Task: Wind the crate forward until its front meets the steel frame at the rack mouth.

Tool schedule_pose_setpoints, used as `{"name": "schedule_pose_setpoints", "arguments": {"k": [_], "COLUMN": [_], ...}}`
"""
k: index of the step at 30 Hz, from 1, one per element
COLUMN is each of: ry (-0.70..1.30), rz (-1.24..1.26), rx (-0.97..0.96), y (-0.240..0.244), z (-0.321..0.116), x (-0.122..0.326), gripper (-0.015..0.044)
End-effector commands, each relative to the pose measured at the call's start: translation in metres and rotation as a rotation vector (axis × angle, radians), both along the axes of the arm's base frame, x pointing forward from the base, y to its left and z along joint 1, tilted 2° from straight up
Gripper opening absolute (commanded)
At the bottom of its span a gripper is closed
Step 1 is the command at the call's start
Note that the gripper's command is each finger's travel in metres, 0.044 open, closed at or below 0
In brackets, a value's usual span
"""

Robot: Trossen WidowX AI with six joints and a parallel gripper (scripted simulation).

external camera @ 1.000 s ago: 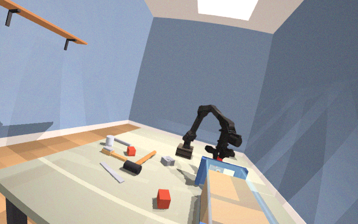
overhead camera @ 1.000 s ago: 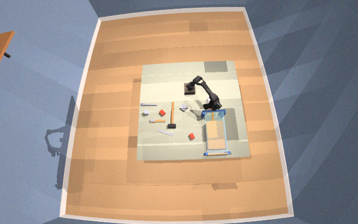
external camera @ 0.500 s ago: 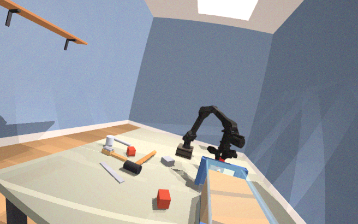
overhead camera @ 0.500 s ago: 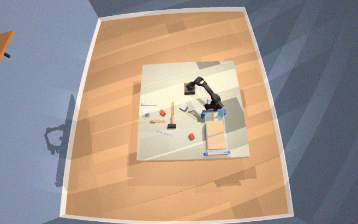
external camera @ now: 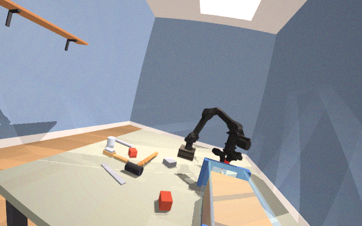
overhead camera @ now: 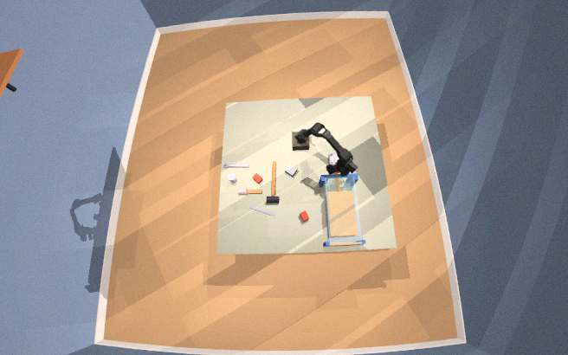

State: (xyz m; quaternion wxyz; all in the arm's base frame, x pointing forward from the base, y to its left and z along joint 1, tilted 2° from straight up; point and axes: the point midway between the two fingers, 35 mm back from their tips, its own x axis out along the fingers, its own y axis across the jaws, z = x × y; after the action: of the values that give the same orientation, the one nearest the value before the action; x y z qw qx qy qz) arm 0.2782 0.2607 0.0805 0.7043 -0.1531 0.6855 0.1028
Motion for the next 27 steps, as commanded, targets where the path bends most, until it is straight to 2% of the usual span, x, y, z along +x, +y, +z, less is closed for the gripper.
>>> {"name": "schedule_pose_setpoints", "arguments": {"k": [1, 27], "ry": [0.004, 0.005], "rz": [0.028, 0.028], "rx": [0.051, 0.053], "y": [0.026, 0.057], "z": [-0.001, -0.002], "x": [-0.007, -0.022], "gripper": [0.0, 0.0]}}
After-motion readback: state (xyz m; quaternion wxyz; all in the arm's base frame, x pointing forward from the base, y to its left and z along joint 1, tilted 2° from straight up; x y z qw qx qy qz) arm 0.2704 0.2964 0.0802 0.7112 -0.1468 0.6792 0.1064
